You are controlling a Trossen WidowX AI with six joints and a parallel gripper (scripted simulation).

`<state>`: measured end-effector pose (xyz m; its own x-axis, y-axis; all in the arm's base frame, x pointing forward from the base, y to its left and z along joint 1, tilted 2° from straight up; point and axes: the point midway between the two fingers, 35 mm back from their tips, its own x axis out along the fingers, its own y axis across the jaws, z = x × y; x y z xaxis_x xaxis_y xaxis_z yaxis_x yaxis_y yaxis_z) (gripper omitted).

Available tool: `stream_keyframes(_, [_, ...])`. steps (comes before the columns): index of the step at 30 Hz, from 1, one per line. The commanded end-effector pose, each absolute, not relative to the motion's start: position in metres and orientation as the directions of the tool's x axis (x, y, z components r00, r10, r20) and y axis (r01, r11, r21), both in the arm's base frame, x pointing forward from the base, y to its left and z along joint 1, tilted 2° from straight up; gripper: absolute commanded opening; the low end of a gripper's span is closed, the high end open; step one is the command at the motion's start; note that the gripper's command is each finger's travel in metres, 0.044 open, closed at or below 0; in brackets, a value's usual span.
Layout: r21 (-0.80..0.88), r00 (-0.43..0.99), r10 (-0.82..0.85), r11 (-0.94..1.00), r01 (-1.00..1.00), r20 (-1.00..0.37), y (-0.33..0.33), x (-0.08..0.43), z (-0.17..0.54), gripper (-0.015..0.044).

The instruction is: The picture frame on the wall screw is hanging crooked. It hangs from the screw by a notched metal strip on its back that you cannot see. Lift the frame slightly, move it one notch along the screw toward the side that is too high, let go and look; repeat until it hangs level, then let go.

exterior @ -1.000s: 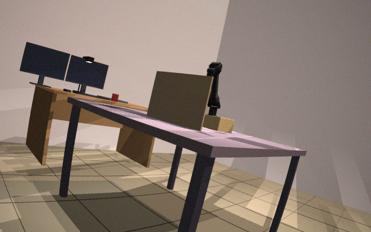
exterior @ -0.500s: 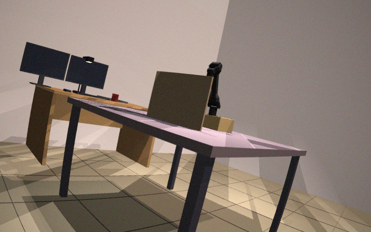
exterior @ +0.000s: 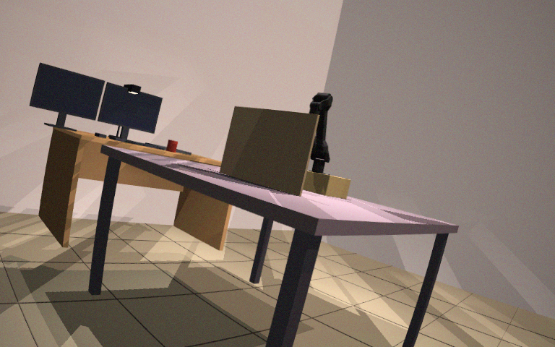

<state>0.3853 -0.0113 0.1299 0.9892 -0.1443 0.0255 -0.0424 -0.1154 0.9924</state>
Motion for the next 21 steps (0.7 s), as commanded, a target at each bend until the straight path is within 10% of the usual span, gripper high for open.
stream_keyframes(1, [0.992,0.989,-0.144,-0.119,-0.048,0.031,-0.0116,0.3853,0.1336,0.0])
stream_keyframes(21, [0.992,0.989,-0.144,-0.119,-0.048,0.031,-0.0124,0.385,0.1402,0.0])
